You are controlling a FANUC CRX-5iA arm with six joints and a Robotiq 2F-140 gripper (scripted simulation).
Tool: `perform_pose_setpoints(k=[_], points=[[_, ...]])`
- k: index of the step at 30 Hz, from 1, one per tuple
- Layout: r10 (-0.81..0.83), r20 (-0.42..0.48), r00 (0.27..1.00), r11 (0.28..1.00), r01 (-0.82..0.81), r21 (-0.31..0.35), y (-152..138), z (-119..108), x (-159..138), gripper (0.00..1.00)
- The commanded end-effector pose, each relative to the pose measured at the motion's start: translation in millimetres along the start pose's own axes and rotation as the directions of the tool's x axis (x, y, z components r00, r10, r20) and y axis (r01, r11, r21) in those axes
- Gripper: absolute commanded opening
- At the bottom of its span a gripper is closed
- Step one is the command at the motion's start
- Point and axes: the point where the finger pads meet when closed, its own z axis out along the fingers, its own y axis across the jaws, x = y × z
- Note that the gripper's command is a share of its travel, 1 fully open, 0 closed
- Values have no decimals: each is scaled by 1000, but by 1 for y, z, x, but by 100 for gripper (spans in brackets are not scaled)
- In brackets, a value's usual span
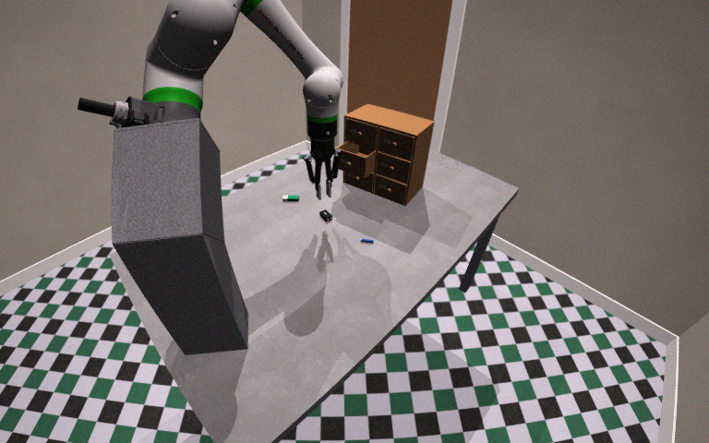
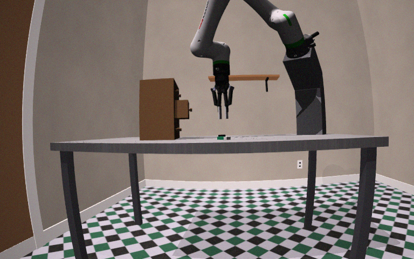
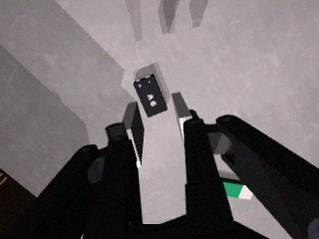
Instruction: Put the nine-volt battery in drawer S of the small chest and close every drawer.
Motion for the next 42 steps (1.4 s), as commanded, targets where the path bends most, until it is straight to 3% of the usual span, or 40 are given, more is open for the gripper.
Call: perform_pose_setpoints(k=[1,23,31,35,42], points=[[-67,8,998,998,67,2,-4,9,-2,20],[-174,8,985,985,174,1,-8,23,-4,20],[-295,8,956,956,295,2,-8,23,-4,20],[-471,7,882,882,470,4,-8,23,-4,20],[-774,2,633,633,774,-2,-8,23,-5,20]])
